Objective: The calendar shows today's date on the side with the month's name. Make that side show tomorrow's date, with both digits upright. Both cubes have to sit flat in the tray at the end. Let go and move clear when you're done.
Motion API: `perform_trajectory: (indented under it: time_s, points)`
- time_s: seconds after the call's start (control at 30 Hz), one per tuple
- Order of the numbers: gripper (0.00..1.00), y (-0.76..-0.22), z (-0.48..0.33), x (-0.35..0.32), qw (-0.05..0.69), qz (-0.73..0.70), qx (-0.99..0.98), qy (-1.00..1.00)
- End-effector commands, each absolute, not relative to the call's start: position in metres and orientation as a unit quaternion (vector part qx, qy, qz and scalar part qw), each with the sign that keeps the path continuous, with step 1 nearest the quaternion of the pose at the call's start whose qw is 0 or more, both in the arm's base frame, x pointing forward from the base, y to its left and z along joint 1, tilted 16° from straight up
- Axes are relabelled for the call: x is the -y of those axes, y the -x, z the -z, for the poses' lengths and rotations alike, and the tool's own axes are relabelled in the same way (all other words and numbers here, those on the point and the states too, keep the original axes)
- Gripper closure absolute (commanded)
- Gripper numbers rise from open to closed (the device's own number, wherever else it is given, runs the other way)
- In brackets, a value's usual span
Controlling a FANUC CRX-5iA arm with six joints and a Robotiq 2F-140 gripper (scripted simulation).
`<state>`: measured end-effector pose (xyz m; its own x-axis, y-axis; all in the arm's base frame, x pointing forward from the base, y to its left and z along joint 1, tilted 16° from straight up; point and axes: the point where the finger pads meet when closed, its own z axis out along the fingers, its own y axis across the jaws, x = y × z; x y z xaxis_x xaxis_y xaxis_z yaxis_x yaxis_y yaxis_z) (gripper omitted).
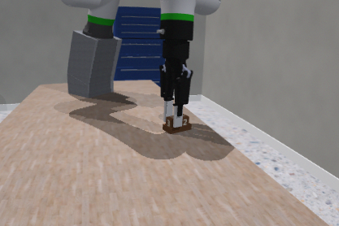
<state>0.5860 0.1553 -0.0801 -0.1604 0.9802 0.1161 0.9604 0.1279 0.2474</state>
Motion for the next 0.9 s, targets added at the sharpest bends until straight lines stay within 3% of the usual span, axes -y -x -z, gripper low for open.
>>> perform_trajectory:
  time_s: [0.0, 0.4, 0.87]
  points:
    - [0.64, -0.586, 0.080, -0.155, 0.037, -0.133, -0.750, -0.647]
    - [0.64, -0.585, 0.073, -0.154, 0.037, -0.133, -0.750, -0.647]
    - [0.64, -0.569, 0.008, -0.144, 0.037, -0.133, -0.750, -0.647]
